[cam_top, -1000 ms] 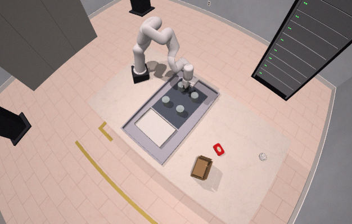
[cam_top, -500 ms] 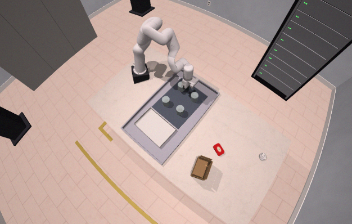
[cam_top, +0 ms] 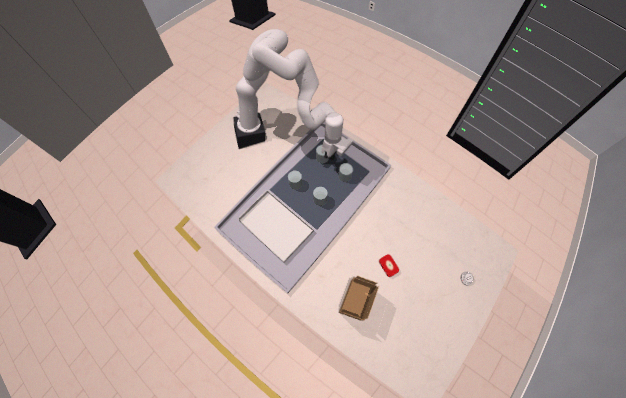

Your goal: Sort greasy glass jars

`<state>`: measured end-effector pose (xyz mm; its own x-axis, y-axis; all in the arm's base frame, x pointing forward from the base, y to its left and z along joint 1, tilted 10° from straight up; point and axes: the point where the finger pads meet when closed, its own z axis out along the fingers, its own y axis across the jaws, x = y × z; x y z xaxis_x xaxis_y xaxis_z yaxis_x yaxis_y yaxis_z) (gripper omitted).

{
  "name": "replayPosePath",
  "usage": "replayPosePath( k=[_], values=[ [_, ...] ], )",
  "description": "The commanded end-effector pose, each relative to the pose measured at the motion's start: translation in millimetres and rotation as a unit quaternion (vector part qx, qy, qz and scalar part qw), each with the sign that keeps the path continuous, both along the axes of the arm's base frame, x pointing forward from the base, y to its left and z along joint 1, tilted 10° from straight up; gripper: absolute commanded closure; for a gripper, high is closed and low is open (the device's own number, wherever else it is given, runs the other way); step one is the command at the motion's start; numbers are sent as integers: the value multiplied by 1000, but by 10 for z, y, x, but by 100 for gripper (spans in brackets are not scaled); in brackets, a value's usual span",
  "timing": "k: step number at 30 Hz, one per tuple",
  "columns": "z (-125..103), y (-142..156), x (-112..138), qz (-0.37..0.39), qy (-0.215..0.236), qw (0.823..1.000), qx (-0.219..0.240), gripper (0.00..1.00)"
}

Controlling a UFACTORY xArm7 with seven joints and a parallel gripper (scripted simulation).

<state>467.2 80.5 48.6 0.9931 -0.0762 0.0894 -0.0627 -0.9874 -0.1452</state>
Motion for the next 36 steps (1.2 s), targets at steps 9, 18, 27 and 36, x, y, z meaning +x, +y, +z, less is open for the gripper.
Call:
replayPosePath(
  k=[9, 18, 27, 36],
  values=[
    [14, 2, -25, 0, -2, 1000, 0, 100],
    [12, 4, -58, 0, -2, 1000, 0, 100],
    [18, 4, -68, 0, -2, 1000, 0, 100],
    [27, 3, -81, 0, -2, 1000, 0, 100]
  ],
)
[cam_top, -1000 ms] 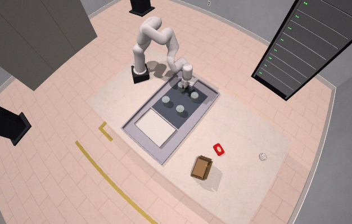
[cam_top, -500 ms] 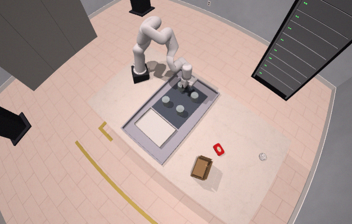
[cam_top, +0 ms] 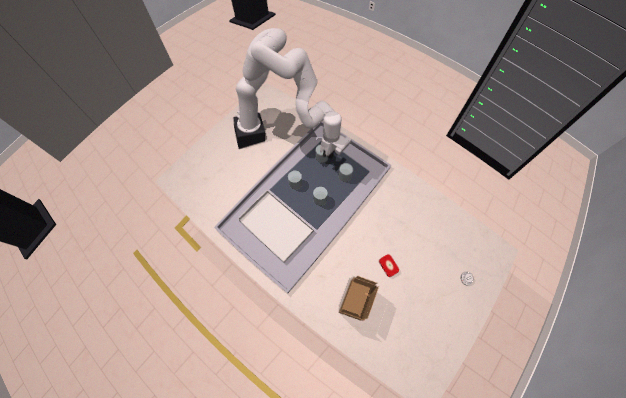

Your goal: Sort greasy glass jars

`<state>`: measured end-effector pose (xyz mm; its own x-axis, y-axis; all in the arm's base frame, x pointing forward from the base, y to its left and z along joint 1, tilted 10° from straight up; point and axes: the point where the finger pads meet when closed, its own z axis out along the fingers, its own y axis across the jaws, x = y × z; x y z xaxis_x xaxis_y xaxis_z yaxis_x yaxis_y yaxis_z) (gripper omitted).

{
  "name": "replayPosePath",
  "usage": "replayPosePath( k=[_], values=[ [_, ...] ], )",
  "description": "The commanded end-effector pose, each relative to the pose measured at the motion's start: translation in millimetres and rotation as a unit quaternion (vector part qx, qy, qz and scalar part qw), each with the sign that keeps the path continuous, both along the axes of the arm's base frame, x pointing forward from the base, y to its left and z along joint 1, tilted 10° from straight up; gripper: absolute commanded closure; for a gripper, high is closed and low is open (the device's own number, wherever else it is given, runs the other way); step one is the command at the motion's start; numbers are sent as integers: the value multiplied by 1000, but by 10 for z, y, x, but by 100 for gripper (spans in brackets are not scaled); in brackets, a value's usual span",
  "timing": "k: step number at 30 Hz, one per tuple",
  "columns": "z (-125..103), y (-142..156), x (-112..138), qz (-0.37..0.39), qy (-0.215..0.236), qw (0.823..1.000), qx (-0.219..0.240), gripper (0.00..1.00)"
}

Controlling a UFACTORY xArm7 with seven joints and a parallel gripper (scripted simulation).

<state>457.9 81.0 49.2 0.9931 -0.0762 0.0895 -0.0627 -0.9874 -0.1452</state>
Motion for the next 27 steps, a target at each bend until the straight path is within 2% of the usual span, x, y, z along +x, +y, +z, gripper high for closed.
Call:
replayPosePath(
  k=[1, 27],
  values=[
    [21, -2, 10, 0, -2, 1000, 0, 100],
    [42, -3, -22, 0, -2, 1000, 0, 100]
  ],
)
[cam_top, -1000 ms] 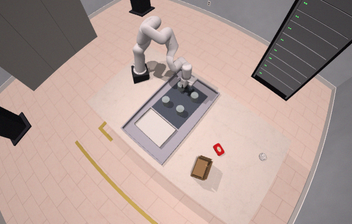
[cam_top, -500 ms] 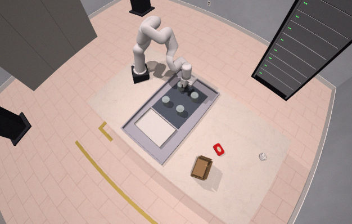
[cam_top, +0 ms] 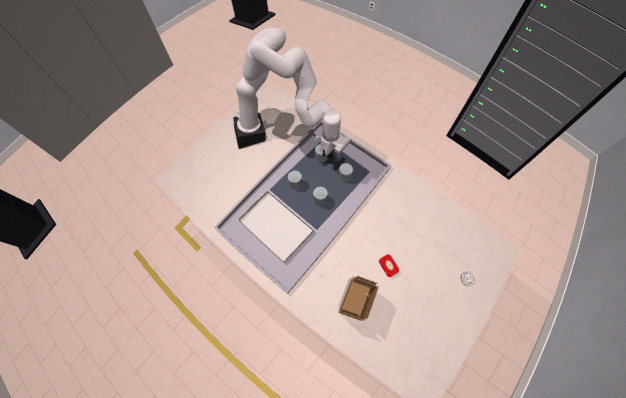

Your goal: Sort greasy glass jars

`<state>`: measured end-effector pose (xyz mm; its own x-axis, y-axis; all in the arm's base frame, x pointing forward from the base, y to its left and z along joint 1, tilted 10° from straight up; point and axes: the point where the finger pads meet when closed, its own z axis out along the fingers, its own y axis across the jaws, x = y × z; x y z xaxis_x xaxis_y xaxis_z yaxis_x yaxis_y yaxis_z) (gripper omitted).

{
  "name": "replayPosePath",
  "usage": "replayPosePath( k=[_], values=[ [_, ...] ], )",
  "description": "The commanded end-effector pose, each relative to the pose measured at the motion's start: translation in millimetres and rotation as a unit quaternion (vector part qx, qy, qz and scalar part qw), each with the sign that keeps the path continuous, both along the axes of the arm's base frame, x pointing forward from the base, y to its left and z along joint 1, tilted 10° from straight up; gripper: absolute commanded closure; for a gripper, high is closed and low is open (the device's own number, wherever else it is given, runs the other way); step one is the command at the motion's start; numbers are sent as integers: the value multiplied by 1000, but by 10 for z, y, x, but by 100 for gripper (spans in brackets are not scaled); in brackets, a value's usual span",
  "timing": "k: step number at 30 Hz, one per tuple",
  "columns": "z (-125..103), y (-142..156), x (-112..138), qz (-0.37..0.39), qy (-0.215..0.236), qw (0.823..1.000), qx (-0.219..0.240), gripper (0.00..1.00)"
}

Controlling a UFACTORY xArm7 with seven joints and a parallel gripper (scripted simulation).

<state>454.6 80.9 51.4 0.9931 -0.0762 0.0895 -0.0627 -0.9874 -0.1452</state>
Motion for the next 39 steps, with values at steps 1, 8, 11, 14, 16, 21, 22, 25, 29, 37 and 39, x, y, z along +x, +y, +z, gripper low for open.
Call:
replayPosePath(
  k=[1, 8, 11, 14, 16, 21, 22, 25, 29, 37, 39],
  values=[
    [21, -1, 11, 0, -2, 1000, 0, 100],
    [28, -2, 1, 0, -2, 1000, 0, 100],
    [30, -2, -4, 0, -2, 1000, 0, 100],
    [31, -2, -5, 0, -2, 1000, 0, 100],
    [33, -2, -8, 0, -2, 1000, 0, 100],
    [38, -2, -15, 0, -2, 1000, 0, 100],
    [39, -2, -17, 0, -2, 1000, 0, 100],
    [41, -2, -21, 0, -2, 1000, 0, 100],
    [44, -3, -25, 0, -2, 1000, 0, 100],
    [11, -8, 141, 0, -2, 1000, 0, 100],
    [1, -10, 189, 0, -2, 1000, 0, 100]
  ],
)
